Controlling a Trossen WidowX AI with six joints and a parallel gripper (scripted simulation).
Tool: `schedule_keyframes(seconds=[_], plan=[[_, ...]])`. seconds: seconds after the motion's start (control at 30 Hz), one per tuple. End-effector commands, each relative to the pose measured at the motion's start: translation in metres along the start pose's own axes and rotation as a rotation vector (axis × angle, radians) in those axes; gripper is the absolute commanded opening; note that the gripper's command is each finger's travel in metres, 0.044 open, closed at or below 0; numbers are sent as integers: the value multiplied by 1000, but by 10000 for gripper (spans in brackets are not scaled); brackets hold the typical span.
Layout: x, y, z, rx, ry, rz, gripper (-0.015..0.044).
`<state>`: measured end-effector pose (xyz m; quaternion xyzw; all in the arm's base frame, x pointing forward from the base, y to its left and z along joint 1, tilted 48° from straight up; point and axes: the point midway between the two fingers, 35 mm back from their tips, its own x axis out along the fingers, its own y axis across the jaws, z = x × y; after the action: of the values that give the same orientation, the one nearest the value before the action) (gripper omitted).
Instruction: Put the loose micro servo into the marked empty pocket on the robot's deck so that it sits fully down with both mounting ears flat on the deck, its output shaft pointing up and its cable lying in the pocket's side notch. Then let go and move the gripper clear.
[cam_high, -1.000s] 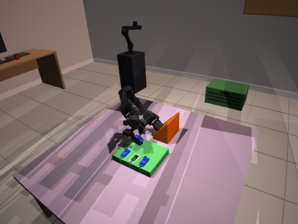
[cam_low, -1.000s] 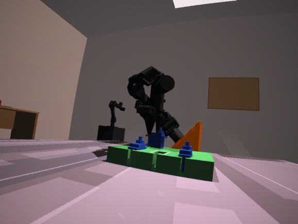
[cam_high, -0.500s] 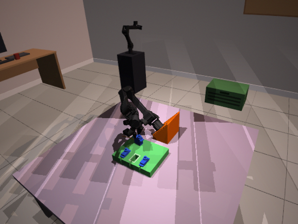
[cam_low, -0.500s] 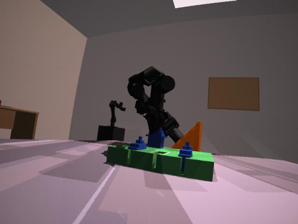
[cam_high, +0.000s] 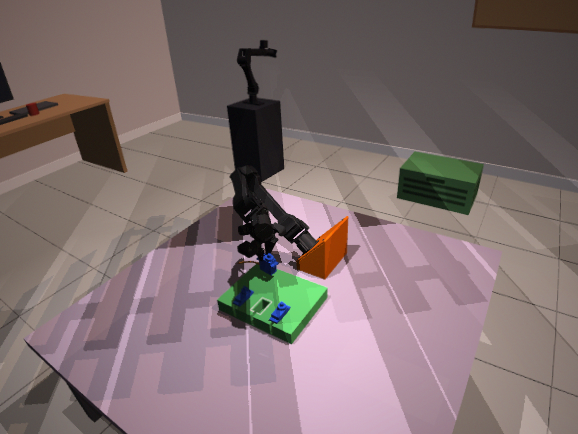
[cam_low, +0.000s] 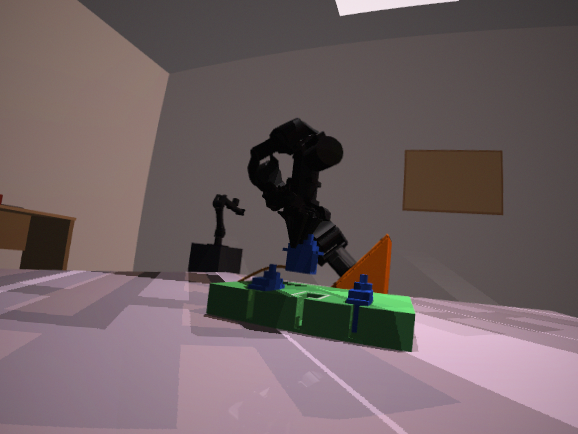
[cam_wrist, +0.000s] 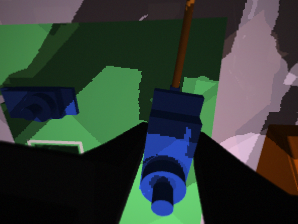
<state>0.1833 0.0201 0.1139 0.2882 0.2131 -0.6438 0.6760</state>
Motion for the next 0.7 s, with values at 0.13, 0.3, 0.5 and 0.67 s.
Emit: schedule_keyframes(seconds=[0.13,0.3,0.5,0.67], plan=[[-3,-1,3,10,11,4,0],[-3,6,1,11,11,4,0],[-3,31,-7,12,12,5,0],[-3,45,-12,12,12,5,0]])
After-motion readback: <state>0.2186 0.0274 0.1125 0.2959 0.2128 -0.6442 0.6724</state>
